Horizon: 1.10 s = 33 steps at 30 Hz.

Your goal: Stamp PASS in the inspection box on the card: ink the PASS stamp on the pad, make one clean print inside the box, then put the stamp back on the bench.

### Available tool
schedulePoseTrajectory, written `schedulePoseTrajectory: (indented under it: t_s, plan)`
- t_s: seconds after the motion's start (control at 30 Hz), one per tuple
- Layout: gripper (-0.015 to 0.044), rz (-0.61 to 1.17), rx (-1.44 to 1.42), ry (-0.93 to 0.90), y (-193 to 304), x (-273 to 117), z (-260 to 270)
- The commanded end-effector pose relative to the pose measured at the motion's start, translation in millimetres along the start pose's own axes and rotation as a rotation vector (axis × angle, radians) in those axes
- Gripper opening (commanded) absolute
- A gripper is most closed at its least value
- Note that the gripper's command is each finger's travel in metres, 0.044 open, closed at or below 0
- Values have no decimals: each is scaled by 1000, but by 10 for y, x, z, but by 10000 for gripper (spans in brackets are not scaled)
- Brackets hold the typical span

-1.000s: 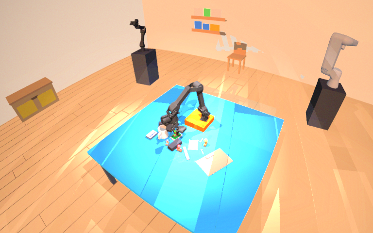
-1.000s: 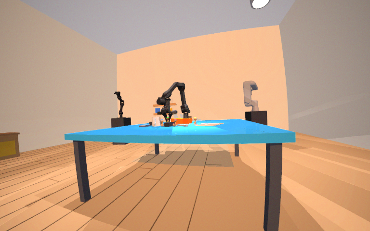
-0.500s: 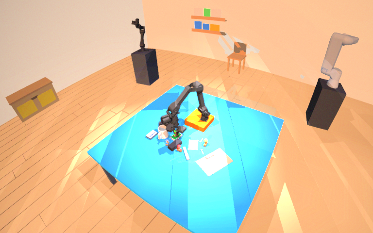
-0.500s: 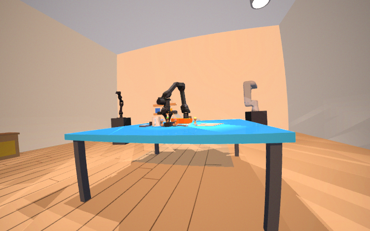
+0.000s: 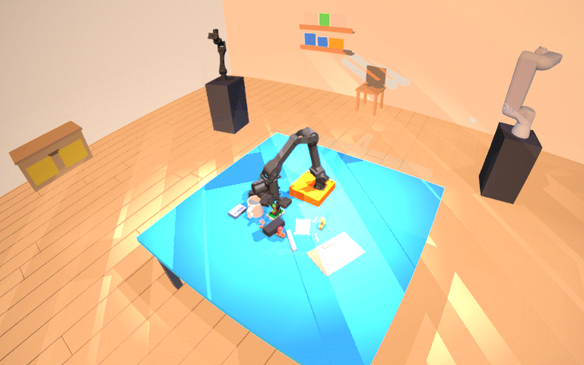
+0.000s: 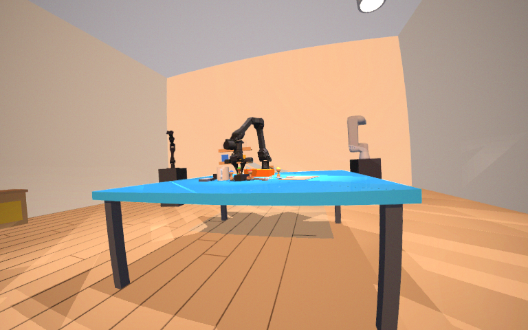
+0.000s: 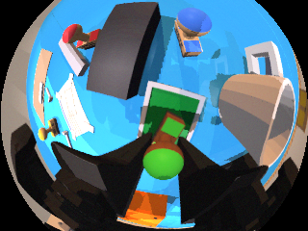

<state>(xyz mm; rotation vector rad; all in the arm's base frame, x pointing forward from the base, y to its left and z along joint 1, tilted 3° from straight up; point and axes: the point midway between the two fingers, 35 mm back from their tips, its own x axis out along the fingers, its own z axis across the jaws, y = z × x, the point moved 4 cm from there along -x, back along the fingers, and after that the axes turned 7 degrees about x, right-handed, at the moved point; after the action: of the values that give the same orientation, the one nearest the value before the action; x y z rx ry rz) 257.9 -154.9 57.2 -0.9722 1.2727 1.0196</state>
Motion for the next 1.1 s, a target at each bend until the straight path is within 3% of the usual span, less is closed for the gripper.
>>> schedulePoseTrajectory:
  t_s: [0.0,1.07]
  plan:
    - [0,-1,1,1,-1,-26,0]
    - [0,-1,1,1,-12,-417,5]
